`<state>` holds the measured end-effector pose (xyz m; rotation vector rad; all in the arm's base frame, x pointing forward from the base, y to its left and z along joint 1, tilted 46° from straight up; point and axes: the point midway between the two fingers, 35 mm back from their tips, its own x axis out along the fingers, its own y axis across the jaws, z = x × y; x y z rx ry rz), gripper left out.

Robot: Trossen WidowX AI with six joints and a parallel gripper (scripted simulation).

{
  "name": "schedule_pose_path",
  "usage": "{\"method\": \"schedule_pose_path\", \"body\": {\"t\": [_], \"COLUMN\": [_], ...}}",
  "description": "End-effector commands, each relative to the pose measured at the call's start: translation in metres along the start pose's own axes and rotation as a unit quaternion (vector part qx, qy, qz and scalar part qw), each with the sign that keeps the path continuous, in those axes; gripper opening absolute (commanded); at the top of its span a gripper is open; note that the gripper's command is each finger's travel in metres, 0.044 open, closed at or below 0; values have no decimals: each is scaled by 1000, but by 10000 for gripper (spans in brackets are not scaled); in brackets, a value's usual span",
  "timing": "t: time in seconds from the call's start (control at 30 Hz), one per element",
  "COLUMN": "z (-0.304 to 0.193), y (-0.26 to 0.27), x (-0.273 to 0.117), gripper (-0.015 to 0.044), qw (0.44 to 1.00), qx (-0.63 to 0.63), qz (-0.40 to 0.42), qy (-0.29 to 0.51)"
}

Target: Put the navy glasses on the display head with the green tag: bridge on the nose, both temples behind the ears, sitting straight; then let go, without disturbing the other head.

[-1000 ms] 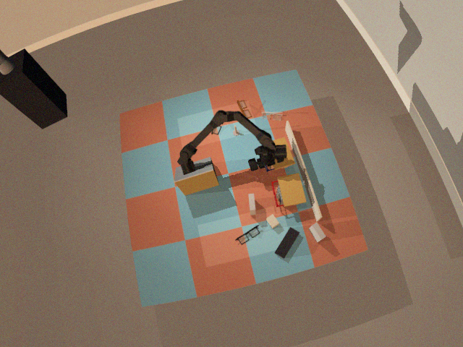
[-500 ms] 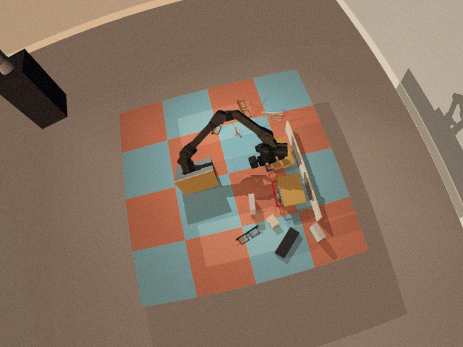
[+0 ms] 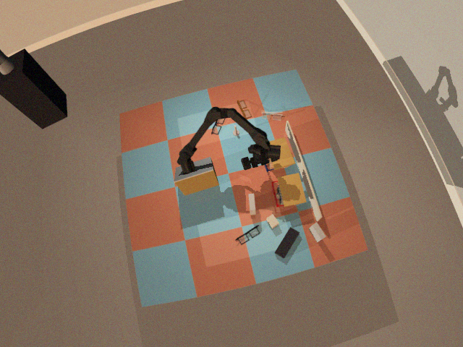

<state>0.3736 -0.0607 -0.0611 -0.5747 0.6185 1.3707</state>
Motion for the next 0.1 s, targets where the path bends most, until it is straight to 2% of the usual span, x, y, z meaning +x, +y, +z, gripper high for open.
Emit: {"method": "schedule_pose_path", "body": {"t": [0.0, 0.07], "z": [-1, -1], "y": [17, 19], "x": [-8, -8], "gripper": [107, 107], "qw": [1000, 1000], "qx": [-1, -1], "qz": [1, 1], "qy": [3, 3]}}
